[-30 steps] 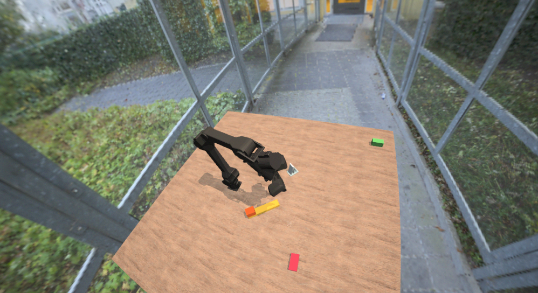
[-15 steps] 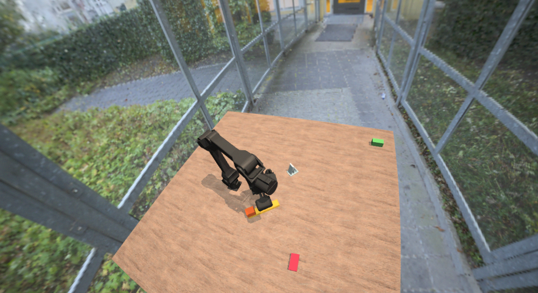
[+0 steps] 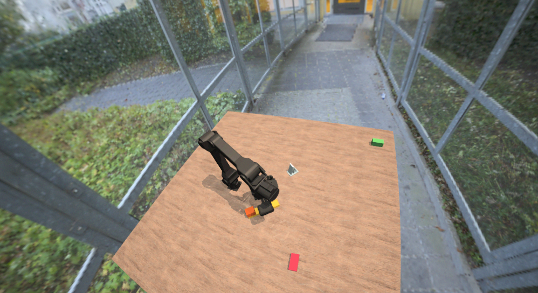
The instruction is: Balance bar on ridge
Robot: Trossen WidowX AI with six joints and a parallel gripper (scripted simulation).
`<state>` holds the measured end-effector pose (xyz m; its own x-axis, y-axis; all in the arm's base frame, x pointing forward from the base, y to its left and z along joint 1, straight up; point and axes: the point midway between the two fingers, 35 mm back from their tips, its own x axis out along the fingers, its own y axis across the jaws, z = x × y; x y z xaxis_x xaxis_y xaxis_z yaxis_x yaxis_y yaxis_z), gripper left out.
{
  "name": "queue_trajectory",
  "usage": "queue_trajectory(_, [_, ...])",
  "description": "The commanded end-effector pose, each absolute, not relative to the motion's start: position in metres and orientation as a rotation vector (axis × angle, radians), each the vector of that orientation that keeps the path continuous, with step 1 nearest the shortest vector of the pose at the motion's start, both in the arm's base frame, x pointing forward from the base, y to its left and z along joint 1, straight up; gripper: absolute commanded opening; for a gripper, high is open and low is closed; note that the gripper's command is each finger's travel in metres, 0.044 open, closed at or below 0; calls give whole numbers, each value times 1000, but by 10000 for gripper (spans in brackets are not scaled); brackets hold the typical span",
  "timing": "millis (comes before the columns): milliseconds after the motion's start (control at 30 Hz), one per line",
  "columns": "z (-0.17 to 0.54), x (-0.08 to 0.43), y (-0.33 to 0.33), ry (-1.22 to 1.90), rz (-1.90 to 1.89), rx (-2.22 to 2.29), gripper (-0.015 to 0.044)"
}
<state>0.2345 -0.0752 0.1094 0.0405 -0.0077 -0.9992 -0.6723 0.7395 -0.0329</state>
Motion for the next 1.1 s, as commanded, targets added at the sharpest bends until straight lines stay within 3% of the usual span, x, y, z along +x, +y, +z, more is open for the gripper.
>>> queue_trajectory(0, [76, 230, -75, 1474, 567, -590, 315])
queue_trajectory(1067, [46, 230, -75, 1474, 567, -590, 315])
